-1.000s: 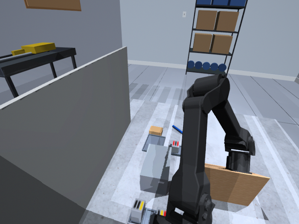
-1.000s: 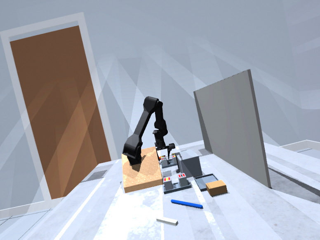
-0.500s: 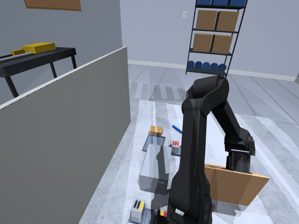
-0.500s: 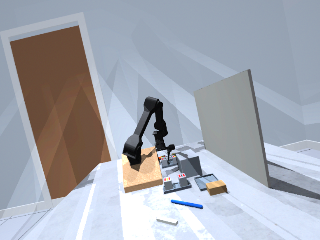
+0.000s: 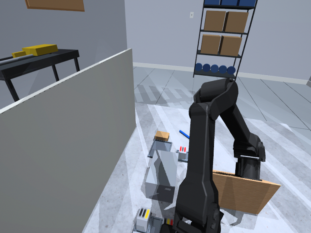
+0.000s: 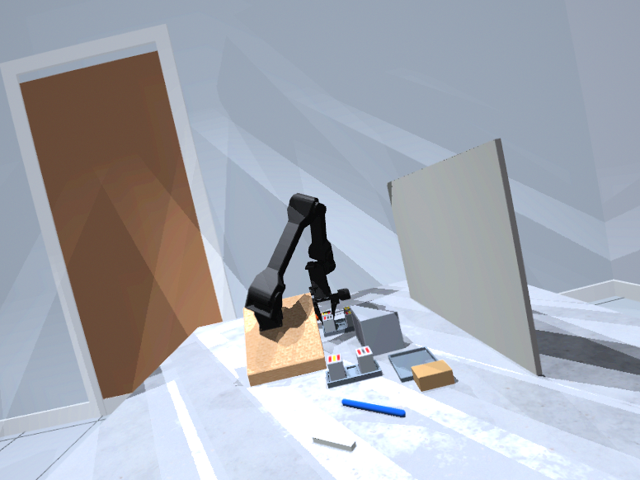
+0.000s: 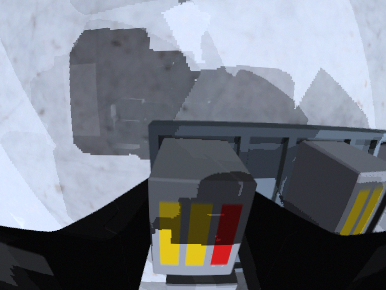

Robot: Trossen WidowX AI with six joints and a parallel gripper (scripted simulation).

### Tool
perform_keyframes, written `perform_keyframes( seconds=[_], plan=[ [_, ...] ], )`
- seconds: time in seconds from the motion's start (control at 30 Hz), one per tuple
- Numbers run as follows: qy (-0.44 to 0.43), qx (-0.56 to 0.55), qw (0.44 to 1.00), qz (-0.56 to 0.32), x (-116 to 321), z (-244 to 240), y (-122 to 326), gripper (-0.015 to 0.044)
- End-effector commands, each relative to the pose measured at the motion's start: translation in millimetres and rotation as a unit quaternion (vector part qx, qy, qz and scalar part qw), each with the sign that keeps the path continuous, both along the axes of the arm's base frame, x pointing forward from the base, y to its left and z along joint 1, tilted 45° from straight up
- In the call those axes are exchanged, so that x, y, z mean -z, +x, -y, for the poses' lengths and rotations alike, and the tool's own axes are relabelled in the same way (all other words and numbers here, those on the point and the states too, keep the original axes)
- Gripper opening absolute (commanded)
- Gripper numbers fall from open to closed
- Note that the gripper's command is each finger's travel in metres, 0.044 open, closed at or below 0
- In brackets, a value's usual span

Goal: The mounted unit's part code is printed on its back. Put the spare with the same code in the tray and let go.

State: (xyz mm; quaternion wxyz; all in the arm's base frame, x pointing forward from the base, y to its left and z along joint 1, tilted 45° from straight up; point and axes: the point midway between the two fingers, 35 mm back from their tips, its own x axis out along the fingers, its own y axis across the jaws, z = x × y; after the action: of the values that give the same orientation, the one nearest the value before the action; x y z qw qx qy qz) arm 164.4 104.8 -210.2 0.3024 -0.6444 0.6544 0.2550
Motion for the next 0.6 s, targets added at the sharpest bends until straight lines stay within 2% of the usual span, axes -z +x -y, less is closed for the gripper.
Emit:
perform_keyframes(
  seconds=[0.0,0.07,0.33,0.57],
  plan=[
    [0.0,0.0,1.0,0.0,0,0,0,0.0043],
    [0.0,0.0,1.0,0.0,0,0,0,0.0],
    [0.0,0.0,1.0,0.0,-1,-1,0,0.0],
    [0.0,-0.002,1.0,-0.001,-40,-41,0,0.0]
  ],
)
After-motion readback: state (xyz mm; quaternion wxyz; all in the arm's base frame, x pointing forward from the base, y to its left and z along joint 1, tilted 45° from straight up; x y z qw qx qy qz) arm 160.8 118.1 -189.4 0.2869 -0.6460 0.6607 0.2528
